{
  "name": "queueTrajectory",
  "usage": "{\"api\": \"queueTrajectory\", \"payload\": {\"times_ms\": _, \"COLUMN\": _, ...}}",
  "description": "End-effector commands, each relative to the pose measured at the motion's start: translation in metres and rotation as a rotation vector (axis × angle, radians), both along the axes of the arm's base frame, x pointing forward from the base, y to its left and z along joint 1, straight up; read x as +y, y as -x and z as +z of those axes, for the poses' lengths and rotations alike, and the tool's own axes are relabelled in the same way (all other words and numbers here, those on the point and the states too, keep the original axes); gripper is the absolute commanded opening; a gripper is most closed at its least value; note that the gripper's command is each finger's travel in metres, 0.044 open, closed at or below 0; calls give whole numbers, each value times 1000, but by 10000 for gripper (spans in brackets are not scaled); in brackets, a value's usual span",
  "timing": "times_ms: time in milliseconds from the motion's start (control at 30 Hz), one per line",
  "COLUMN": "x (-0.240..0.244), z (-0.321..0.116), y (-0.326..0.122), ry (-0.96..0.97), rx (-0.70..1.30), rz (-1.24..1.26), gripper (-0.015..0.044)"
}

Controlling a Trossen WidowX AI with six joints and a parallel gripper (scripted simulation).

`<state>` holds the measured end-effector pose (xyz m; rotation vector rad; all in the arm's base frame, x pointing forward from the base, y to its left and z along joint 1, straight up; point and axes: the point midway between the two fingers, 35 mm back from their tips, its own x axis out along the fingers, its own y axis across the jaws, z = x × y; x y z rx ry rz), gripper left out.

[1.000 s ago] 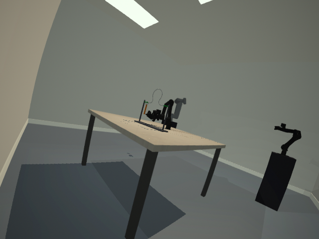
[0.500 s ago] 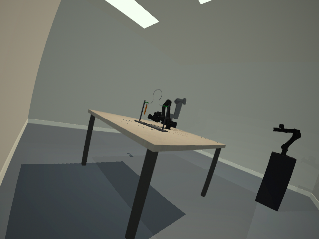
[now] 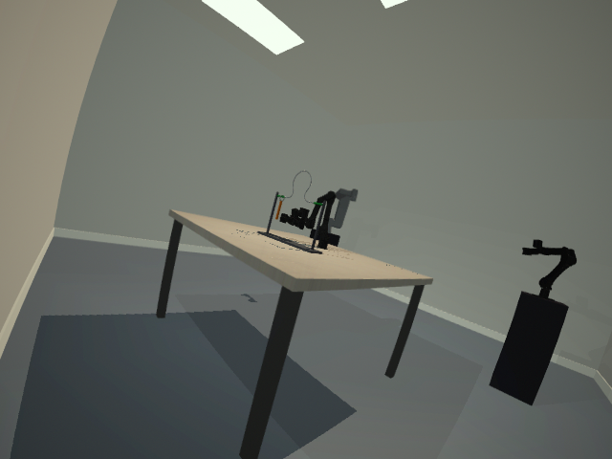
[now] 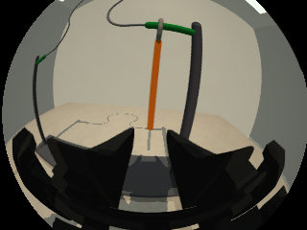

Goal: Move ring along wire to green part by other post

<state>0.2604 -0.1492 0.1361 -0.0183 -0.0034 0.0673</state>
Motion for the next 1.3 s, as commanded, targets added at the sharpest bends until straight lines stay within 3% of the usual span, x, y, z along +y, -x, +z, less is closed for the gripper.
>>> {"api": "queueTrajectory", "payload": {"times_ms": 0, "x": -1, "z": 3, "y": -5, "ry": -6, "rx": -5, "rz": -4, "gripper": 160}}
{"api": "queueTrajectory", "payload": {"times_ms": 1267, "x": 1, "z": 5, "y": -63, "ry": -6, "rx": -10, "rz": -4, "gripper": 160}}
